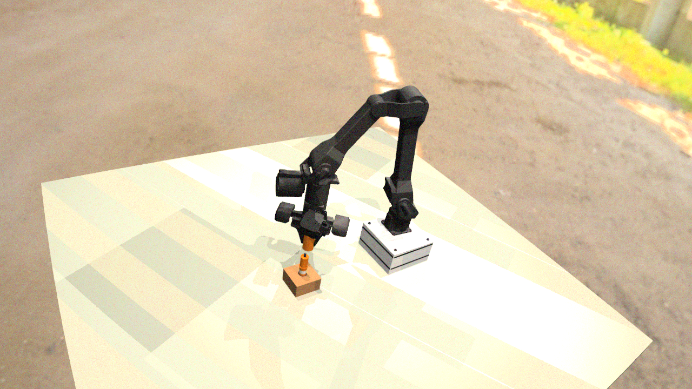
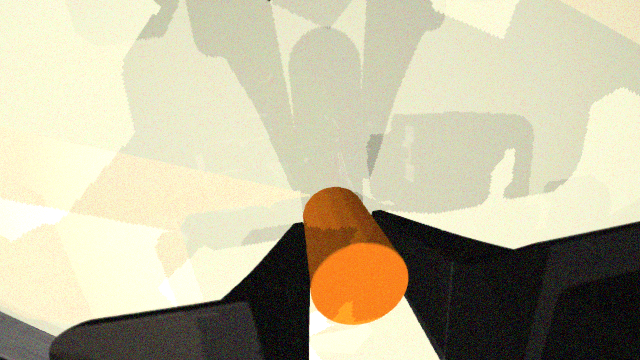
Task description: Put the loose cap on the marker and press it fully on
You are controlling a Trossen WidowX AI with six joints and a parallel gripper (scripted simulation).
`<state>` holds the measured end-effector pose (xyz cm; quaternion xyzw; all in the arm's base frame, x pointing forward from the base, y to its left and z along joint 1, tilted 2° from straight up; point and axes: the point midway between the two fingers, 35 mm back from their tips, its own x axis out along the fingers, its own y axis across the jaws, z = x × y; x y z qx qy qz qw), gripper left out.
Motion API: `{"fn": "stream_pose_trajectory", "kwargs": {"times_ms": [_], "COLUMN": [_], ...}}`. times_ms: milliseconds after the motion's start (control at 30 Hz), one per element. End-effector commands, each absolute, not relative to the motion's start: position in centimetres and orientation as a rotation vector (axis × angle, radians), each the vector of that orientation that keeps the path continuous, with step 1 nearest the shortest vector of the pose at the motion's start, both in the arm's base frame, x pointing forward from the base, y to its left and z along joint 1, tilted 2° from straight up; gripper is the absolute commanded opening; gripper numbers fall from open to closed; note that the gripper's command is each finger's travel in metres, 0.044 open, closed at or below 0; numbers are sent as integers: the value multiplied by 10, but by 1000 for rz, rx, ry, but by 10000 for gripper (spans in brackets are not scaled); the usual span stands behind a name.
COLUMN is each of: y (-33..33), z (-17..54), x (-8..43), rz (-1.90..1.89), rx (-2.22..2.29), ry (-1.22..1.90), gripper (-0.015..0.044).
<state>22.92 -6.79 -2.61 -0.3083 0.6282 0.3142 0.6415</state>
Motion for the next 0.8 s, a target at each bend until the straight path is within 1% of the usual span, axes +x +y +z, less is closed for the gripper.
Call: {"fn": "stream_pose_trajectory", "kwargs": {"times_ms": [0,767], "y": [-69,-69], "z": [-22,33], "x": [232,227], "rz": [703,725], "rx": [-709,-696], "ry": [1425,1448], "gripper": [0,0]}}
